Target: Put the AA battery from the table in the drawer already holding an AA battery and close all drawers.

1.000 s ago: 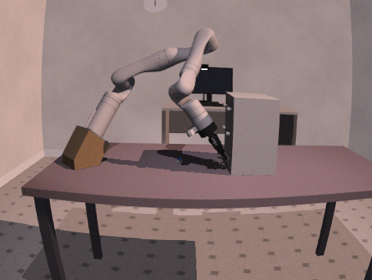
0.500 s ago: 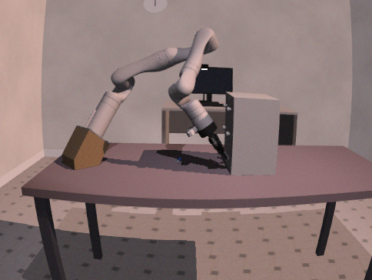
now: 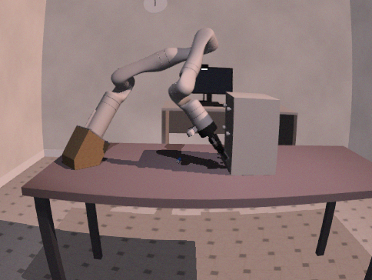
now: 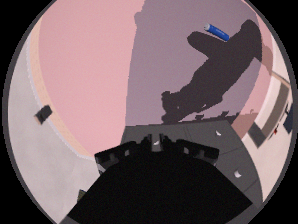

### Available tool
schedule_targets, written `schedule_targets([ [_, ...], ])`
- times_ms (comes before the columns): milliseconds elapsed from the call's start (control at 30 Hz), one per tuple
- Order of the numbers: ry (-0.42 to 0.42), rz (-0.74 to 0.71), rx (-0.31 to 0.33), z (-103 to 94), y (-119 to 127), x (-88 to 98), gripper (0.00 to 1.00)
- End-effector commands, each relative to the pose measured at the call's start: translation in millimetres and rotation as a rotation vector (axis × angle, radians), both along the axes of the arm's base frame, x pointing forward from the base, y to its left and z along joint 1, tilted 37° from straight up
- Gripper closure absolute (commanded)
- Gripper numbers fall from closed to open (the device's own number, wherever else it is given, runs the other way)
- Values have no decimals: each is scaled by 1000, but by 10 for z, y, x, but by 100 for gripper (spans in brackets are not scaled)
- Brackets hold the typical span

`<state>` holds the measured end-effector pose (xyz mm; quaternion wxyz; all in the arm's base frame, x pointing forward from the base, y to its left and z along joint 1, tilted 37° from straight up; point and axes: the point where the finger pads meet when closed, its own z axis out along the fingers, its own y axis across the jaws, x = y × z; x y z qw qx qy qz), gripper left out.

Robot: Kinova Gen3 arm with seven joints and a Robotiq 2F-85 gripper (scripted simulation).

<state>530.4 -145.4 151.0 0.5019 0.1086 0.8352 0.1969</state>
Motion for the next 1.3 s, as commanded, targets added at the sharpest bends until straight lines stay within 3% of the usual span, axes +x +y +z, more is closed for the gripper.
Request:
schedule_targets([
  [0,-1,-1,-1,5,-6,0,87],
  [533,-1,-1,-1,-19,5,-52,87],
  [1267,-1,-1,-1,-119,50,-268,87],
])
